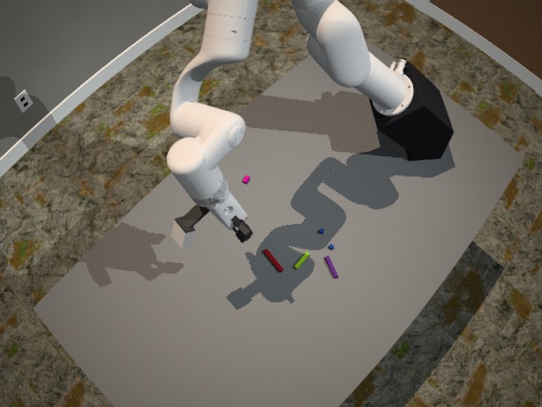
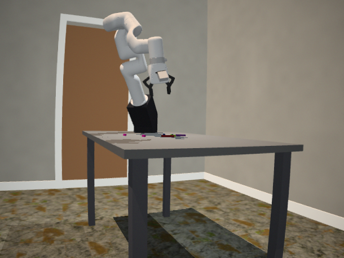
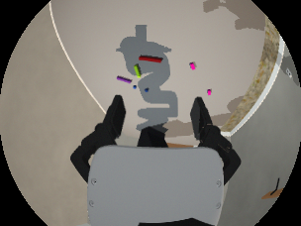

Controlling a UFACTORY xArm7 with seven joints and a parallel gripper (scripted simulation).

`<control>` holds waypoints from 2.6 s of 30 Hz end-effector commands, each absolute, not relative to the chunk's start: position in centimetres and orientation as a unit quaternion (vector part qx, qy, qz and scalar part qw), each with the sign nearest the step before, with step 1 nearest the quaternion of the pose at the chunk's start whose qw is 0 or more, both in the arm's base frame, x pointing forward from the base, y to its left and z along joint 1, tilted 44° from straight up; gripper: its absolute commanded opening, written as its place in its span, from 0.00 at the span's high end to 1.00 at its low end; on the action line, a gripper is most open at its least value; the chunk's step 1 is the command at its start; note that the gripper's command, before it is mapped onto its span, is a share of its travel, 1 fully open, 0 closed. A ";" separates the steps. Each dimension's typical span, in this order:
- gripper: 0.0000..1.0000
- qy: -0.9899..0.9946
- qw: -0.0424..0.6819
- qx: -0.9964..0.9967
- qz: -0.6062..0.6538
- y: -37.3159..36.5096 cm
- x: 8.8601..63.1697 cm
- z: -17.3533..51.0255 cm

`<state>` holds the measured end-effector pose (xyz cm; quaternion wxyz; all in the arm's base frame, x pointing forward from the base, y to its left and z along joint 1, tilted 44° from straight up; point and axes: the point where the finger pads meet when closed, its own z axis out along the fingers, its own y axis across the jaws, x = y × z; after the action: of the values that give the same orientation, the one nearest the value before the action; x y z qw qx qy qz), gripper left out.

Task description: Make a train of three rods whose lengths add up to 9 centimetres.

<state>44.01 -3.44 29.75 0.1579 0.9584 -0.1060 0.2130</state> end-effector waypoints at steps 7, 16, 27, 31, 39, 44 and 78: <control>0.00 -0.125 0.216 0.917 0.312 -3.3 45.5 31.6; 0.00 -0.120 0.246 0.887 0.372 -2.5 46.2 31.8; 0.00 -0.093 0.271 0.859 0.424 -1.0 46.7 29.3; 0.00 -0.071 0.277 0.855 0.433 -0.4 46.3 26.0; 0.00 -0.061 0.278 0.856 0.431 -0.4 45.9 24.0; 0.00 -0.053 0.279 0.860 0.424 -0.5 45.4 22.0; 0.00 -0.040 0.275 0.878 0.388 -1.4 42.8 15.7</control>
<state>43.18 -1.29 16.63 0.2765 0.8758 -0.0415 0.3934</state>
